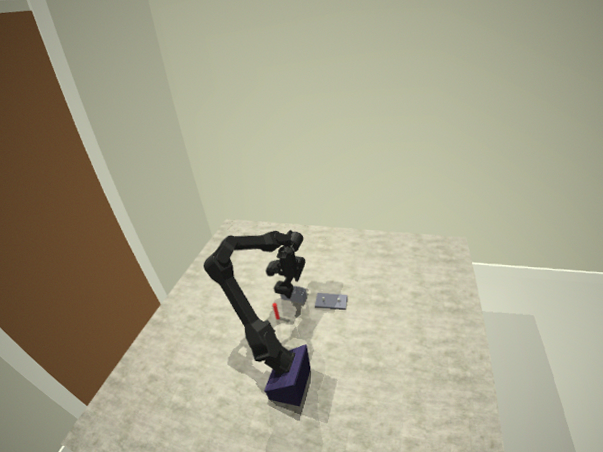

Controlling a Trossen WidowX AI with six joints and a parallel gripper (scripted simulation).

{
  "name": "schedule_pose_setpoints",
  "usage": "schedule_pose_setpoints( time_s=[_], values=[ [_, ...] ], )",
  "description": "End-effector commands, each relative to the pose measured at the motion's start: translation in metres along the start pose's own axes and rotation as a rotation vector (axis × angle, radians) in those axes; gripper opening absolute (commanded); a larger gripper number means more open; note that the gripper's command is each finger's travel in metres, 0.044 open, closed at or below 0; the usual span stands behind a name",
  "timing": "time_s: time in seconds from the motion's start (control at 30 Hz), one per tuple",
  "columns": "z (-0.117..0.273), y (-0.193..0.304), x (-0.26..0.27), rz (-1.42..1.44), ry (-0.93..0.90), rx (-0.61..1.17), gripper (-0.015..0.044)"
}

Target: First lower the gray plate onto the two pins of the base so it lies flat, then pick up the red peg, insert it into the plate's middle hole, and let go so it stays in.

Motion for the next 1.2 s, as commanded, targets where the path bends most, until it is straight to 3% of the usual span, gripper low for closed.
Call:
schedule_pose_setpoints(
  time_s=[0.0, 0.63, 1.07, 1.17],
  values=[
    [-0.009, 0.0, 0.001, -0.006, -0.006, -0.004, 0.044],
    [-0.037, -0.001, 0.003, -0.006, -0.006, -0.007, 0.044],
    [-0.037, -0.001, 0.003, -0.006, -0.006, -0.007, 0.0099],
    [-0.037, -0.001, 0.003, -0.006, -0.006, -0.007, 0.0079]
  ],
)
Point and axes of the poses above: the point midway between the two fingers, 35 mm back from their tips, its own z axis back along the fingers, its own x axis across the jaws, y = z × x, the point moved 8 cm from there along z, back along the fingers, and after that the axes turned 1 degree about z, right-handed, at the moved point
